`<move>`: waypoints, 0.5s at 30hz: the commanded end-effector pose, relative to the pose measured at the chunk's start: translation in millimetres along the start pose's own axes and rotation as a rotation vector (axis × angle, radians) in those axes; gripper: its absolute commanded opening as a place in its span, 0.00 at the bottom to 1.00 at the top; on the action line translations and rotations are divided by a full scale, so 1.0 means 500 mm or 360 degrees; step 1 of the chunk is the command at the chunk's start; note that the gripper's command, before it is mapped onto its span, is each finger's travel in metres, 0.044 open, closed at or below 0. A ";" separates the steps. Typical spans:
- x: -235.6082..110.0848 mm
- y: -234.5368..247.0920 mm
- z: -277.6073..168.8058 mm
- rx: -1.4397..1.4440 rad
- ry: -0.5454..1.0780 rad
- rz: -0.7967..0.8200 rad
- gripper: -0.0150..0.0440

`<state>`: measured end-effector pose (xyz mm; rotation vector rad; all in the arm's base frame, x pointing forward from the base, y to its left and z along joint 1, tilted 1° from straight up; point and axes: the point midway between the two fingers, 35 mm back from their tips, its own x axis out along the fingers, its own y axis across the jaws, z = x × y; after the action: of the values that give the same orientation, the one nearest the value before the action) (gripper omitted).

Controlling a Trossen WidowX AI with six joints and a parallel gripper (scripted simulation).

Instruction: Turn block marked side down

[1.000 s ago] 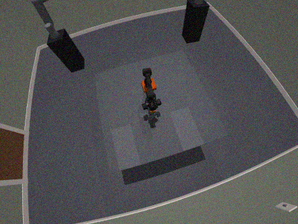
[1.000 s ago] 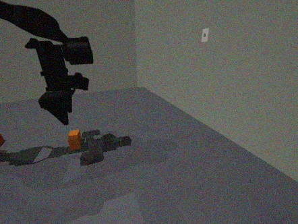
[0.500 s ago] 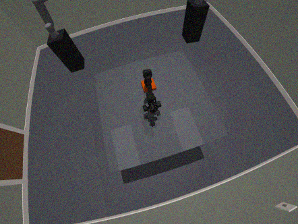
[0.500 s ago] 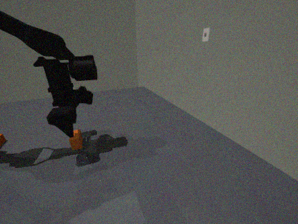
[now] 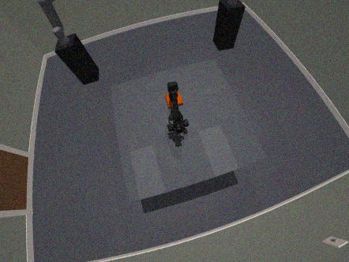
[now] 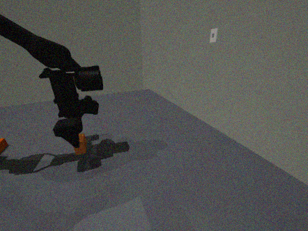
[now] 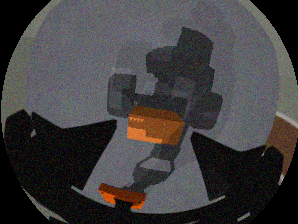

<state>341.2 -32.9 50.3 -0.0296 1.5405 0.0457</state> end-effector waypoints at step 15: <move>0.030 0.000 -0.001 0.0005 0.0000 -0.0005 0.71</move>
<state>340.6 -32.7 35.9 -0.0296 1.5421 0.0457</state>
